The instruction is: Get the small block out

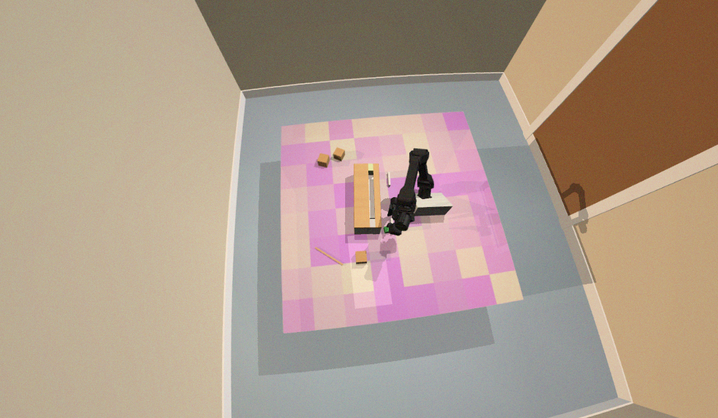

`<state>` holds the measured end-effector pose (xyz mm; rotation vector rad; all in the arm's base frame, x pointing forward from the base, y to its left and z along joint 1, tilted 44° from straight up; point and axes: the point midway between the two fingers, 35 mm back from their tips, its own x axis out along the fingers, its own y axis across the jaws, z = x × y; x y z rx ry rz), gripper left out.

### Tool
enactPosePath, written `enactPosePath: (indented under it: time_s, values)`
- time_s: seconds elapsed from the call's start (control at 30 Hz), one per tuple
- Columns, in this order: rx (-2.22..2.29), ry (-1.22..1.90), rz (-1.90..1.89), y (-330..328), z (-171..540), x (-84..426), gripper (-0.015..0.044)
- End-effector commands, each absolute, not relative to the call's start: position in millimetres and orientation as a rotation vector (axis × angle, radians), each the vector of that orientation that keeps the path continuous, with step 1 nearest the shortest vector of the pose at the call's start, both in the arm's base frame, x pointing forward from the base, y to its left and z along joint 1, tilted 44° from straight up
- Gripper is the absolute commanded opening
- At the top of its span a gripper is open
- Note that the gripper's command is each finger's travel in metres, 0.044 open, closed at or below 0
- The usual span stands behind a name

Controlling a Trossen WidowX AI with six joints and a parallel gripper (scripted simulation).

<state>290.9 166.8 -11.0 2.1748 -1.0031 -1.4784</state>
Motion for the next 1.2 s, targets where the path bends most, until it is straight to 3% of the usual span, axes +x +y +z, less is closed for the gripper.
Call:
enactPosePath:
  time_s: [0.0,0.23,0.47,1.17]
  values:
    - [2.074,-0.871,-1.474,168,-11,292,0.0285]
    - [2.074,-0.871,-1.474,163,-19,291,0.0285]
    - [2.074,-0.873,-1.472,106,-77,274,0.0285]
    - [2.074,-0.873,-1.471,88,-99,271,0.0285]
